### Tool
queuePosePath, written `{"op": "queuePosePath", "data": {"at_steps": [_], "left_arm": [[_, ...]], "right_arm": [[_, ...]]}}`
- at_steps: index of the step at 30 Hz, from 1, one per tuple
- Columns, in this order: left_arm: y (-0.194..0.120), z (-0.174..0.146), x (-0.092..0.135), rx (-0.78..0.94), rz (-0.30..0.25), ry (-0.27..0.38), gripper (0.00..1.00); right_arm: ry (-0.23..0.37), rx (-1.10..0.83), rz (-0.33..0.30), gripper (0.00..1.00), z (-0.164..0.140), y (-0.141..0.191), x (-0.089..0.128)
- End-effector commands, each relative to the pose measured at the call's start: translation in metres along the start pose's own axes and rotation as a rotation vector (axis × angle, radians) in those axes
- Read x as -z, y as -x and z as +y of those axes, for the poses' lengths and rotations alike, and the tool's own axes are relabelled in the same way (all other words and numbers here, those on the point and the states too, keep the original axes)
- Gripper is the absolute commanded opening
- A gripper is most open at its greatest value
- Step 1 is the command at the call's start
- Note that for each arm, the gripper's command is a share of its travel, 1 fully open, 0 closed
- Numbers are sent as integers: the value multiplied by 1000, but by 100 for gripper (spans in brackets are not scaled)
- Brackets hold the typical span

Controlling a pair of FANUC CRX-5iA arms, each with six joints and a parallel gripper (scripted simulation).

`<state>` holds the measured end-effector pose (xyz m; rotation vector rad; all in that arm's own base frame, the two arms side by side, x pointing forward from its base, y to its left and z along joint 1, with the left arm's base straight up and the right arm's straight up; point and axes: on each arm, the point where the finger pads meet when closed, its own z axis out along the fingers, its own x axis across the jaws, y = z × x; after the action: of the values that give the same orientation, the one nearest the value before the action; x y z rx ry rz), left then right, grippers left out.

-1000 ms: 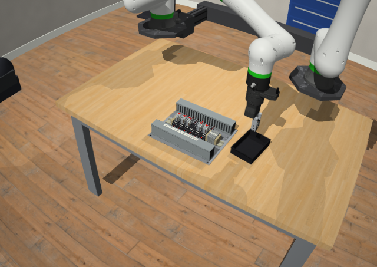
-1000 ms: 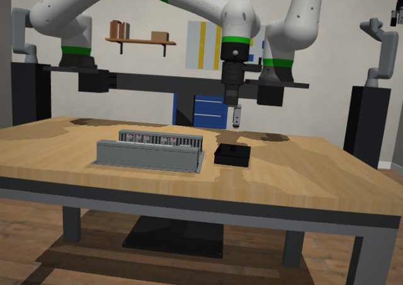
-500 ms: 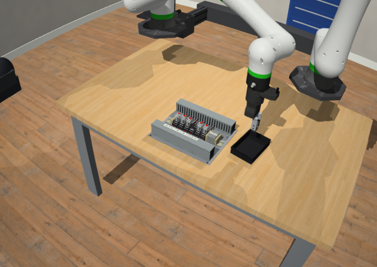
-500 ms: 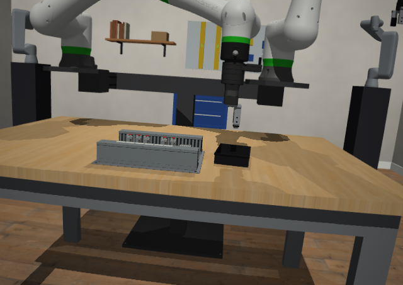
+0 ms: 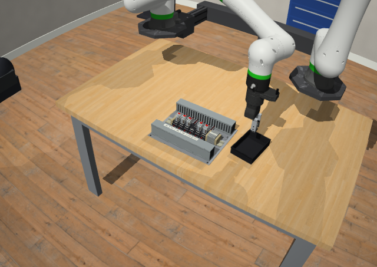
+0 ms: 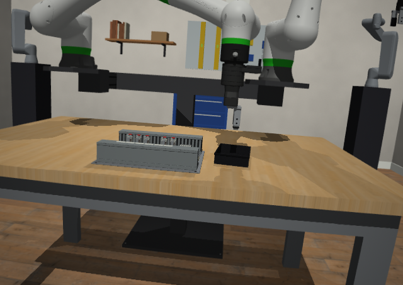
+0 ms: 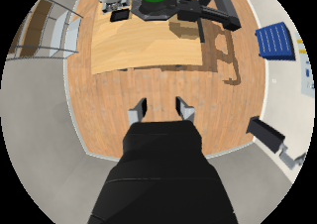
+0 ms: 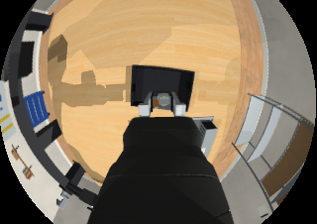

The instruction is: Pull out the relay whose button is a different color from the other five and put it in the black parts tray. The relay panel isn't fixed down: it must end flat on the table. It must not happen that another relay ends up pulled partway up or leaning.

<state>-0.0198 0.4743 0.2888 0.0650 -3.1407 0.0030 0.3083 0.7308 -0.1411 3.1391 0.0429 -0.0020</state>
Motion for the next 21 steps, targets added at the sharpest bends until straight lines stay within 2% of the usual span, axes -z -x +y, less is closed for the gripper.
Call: {"op": "queuePosePath", "data": {"at_steps": [1,9,21], "left_arm": [[0,0,1,0,0,2,100],[0,0,1,0,0,2,100],[0,0,1,0,0,2,100]], "right_arm": [[-2,0,1,0,-1,0,-1],[-2,0,1,0,-1,0,-10],[-2,0,1,0,-1,0,-36]]}}
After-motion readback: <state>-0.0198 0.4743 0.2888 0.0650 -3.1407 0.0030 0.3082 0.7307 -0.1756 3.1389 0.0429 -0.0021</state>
